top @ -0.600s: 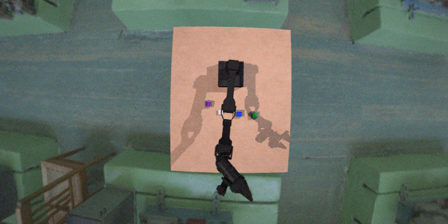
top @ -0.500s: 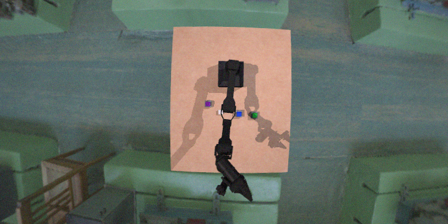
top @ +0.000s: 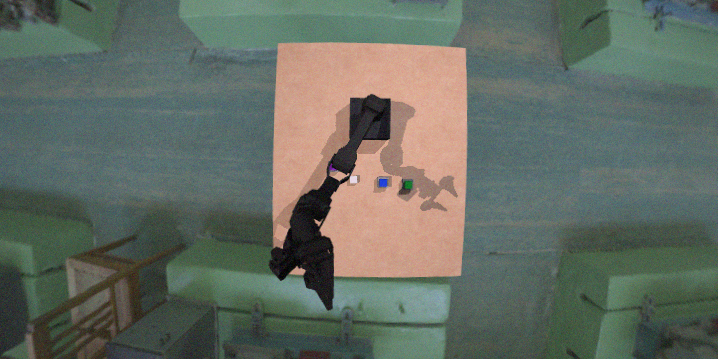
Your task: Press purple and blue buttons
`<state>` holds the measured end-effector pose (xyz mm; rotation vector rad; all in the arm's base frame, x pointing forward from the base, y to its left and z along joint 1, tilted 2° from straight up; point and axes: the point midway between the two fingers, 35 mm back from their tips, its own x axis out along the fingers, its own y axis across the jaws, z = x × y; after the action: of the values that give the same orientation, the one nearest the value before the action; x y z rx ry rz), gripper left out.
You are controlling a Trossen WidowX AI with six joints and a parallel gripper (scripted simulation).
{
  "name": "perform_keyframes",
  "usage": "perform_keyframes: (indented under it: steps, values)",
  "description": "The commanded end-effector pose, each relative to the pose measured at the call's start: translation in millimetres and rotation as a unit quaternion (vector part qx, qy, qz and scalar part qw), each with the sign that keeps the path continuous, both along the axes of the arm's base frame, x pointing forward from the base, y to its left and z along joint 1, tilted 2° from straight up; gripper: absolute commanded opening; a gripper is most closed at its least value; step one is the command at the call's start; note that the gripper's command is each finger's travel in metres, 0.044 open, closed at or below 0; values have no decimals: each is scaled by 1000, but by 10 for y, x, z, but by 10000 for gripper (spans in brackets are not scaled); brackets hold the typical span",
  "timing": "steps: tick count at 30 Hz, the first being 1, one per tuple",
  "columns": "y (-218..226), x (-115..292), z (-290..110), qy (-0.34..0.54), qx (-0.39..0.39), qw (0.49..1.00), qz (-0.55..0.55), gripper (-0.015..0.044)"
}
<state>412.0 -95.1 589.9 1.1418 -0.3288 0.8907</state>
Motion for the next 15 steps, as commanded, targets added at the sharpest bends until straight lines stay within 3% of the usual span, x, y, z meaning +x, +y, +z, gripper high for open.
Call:
perform_keyframes:
  steps: [1,8,15]
  values:
    - [-220,-597,353,-67,-18,996,-57,400]
    - [-368,-1679,807,-174,-72,968,-164,400]
    - [27,-2722,1075,-275,-165,910,-263,400]
